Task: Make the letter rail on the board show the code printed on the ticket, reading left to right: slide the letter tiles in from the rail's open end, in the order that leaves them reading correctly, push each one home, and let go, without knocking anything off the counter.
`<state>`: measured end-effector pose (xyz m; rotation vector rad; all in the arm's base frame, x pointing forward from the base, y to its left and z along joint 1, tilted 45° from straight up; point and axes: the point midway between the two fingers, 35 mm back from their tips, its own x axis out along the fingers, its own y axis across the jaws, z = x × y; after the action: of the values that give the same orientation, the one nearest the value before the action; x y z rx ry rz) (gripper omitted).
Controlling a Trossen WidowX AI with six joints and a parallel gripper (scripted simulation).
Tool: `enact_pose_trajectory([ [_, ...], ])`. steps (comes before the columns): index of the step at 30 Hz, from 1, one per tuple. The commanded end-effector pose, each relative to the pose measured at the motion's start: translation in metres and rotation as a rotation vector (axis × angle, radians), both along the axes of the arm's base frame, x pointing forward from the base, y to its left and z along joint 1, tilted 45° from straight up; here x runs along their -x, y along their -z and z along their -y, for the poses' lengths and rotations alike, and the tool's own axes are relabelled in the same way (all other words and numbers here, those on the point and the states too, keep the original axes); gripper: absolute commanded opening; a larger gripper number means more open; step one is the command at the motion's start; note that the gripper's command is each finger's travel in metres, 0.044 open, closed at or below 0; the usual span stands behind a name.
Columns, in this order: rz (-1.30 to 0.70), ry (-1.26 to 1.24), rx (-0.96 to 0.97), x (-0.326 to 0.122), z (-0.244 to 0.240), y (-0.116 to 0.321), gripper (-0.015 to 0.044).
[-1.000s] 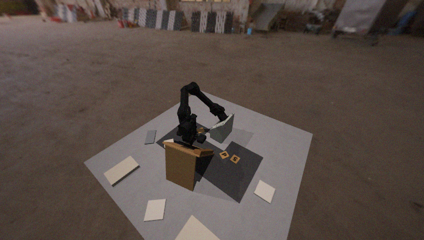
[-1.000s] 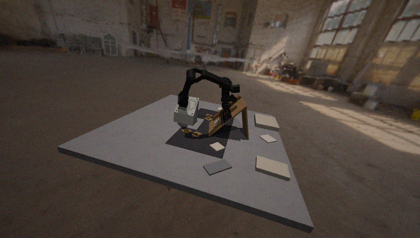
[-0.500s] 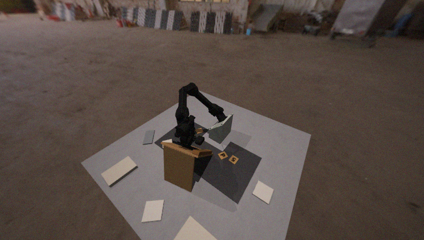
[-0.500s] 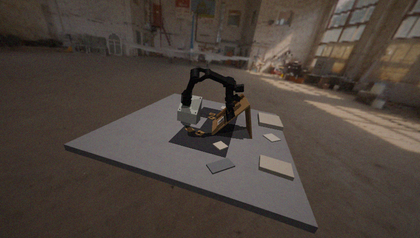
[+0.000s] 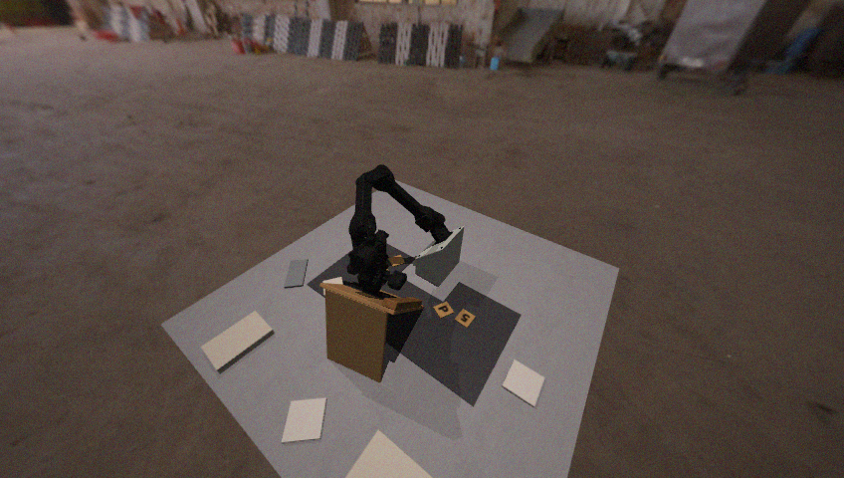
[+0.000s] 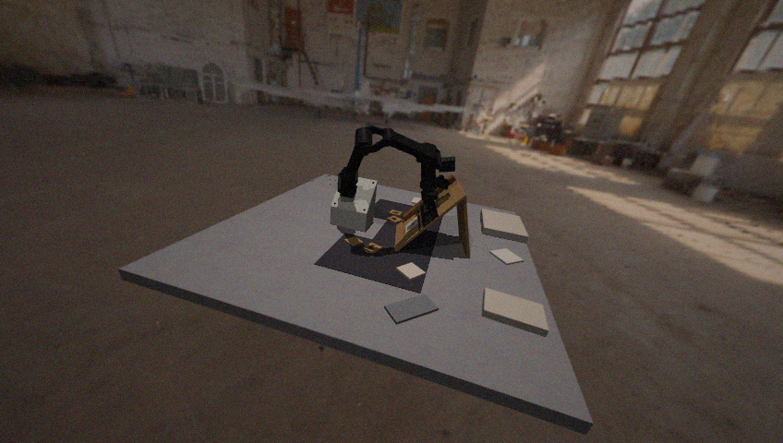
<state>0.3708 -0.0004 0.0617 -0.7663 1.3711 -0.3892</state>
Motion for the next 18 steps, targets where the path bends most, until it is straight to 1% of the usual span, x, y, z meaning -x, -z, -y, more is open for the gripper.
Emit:
enact_pose_trajectory([
  [1,0.0,-0.001,0.003,0.0021,-0.0009,0.0019,0.0],
  [18,0.0,-0.001,0.003,0.004,-0.0045,0.007,0.0],
])
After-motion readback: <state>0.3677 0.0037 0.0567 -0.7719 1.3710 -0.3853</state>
